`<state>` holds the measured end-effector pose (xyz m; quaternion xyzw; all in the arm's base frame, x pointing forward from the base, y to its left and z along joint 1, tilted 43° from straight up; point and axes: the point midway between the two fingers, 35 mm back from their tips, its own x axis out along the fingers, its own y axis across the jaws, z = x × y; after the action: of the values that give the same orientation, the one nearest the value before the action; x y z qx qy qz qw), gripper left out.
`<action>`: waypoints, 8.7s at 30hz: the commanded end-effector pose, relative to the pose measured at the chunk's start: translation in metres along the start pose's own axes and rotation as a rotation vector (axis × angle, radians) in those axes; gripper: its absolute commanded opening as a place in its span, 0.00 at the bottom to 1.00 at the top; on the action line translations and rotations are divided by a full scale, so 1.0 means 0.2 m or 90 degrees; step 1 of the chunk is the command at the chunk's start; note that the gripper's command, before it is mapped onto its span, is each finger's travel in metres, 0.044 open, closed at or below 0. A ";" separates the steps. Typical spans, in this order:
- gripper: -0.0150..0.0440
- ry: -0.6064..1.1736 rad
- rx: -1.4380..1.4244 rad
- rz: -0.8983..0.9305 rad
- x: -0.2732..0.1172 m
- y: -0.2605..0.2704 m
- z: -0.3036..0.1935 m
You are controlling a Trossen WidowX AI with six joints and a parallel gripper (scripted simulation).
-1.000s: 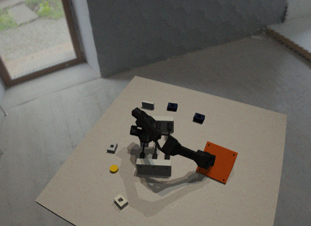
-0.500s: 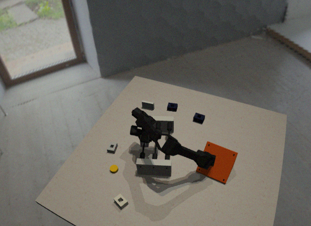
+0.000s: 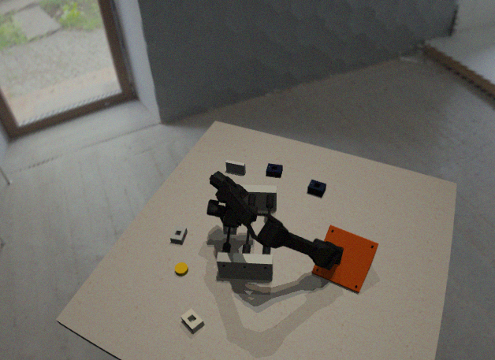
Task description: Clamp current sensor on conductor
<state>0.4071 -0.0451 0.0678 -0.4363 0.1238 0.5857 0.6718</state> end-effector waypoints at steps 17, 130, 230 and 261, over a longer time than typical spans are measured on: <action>0.40 0.000 0.000 -0.002 0.00 0.00 0.00; 1.00 -0.005 0.007 -0.050 -0.47 0.05 0.03; 1.00 -0.005 0.007 -0.050 -0.47 0.05 0.03; 1.00 -0.005 0.007 -0.050 -0.47 0.05 0.03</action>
<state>0.3685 -0.1053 0.1310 -0.4332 0.1098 0.5604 0.6973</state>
